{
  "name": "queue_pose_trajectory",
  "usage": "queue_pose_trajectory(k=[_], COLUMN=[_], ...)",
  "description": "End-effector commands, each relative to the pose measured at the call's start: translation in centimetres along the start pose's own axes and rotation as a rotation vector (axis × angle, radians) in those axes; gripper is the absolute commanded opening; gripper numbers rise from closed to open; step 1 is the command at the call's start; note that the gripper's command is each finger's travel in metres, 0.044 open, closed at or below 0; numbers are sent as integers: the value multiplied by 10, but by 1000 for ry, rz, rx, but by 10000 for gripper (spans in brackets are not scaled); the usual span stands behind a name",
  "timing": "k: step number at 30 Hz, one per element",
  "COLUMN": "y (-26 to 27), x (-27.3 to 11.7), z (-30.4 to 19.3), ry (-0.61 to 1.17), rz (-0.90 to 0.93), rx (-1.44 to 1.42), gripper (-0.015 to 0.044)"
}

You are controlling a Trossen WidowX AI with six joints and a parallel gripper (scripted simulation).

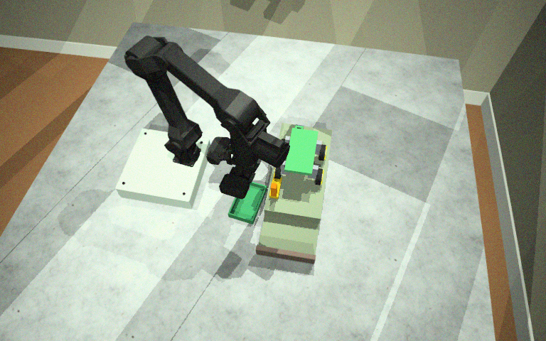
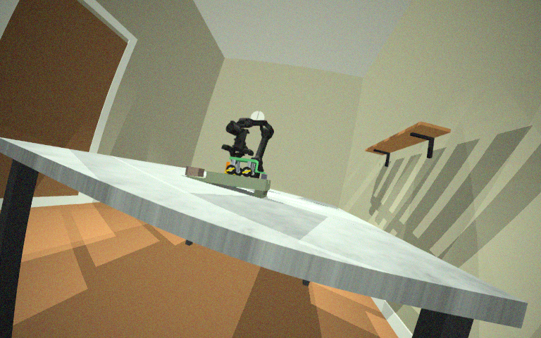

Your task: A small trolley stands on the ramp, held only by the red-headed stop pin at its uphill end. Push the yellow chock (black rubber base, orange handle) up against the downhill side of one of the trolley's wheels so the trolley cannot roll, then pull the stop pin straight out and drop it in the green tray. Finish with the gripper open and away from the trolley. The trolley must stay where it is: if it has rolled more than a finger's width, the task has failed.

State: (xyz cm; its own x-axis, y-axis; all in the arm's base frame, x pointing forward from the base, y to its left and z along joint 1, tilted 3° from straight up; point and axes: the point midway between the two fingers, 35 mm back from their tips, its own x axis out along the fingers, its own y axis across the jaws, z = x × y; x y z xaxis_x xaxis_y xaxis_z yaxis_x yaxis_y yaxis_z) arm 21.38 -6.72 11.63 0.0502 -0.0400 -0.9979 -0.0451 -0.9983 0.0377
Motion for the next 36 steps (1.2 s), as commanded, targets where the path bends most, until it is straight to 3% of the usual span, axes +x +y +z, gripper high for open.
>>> queue_pose_trajectory(k=[1,14,28,36], y=[1,10,30,26], x=[4,32,68,69], z=[5,4,5,5], ry=[2,2,3,3], rz=[4,168,180,180], rx=[-6,-7,-7,-7], gripper=[0,0,0,190])
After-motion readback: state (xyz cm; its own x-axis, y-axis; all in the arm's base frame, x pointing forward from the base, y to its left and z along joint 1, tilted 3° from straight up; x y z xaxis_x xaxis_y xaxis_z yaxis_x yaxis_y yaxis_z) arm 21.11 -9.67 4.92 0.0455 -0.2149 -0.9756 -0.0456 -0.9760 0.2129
